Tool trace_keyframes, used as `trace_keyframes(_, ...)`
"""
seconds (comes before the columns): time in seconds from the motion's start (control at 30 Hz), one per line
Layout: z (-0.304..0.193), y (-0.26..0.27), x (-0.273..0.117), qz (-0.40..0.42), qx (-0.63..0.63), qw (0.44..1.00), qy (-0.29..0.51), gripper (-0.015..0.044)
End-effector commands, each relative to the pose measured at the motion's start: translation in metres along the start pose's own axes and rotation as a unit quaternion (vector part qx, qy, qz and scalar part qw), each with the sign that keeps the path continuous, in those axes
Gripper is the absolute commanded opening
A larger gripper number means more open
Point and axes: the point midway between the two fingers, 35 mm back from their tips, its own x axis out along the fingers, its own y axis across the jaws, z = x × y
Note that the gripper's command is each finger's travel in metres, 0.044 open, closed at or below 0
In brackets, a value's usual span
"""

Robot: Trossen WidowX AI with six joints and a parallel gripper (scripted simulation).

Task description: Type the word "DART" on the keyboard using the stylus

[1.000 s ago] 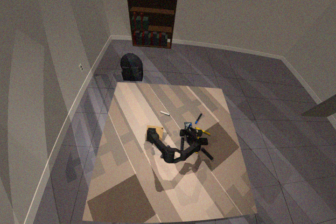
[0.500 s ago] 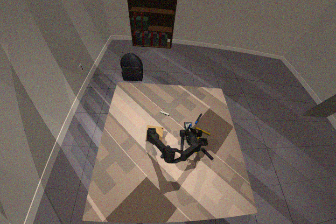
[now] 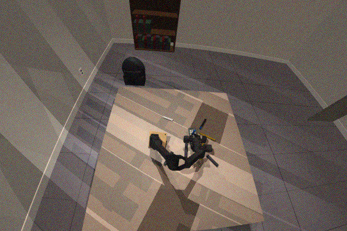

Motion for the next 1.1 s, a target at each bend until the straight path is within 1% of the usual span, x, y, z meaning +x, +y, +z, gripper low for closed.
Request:
trace_keyframes(0.0,0.002,0.0,0.003,-0.002,-0.002,1.0,-0.001,0.0081)
trace_keyframes(0.7,0.004,0.0,0.004,-0.002,-0.002,1.0,-0.001,0.0081)
trace_keyframes(0.97,-0.024,0.0,-0.013,-0.001,-0.002,1.0,0.0,0.0081)
trace_keyframes(1.07,-0.028,0.0,-0.015,-0.001,-0.002,1.0,0.0,0.0081)
